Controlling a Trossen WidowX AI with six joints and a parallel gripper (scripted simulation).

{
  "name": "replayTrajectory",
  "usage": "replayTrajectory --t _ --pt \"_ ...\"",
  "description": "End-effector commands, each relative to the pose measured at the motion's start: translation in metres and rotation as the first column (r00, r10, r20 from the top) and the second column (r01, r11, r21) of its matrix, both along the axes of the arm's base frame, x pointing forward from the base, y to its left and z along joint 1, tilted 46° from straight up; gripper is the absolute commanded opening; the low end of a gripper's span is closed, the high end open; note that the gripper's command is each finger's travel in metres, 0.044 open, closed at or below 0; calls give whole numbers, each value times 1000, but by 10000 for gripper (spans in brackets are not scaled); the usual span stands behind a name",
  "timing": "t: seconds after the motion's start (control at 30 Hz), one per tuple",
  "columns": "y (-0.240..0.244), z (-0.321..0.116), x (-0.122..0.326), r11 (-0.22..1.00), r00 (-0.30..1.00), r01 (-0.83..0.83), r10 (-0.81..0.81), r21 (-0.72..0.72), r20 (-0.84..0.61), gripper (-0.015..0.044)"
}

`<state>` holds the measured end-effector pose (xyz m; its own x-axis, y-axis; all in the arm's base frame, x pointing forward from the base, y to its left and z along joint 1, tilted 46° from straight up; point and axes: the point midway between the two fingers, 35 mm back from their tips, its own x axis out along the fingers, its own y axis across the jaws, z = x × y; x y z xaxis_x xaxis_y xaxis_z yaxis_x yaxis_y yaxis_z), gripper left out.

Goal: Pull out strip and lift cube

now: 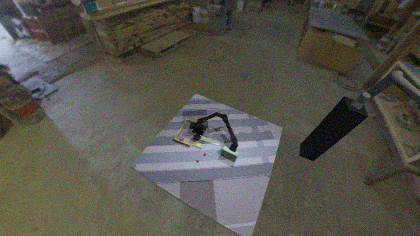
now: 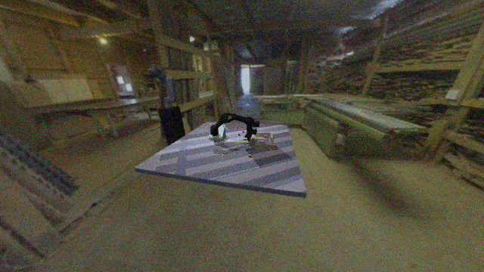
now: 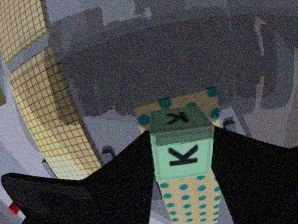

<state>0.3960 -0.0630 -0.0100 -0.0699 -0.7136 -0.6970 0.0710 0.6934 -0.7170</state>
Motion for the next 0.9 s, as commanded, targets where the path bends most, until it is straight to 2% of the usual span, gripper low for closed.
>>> replayTrajectory --t 0.0,0.3,0.47,0.87 --pt "14 8 -13 1000 1000 -7 7 3 1 0" --pt "36 25 -51 1000 1000 -12 12 0 -5 0" --pt "37 26 -55 1000 1000 -12 12 0 -5 0" --pt "41 24 -94 1000 1000 -12 12 0 -7 0"
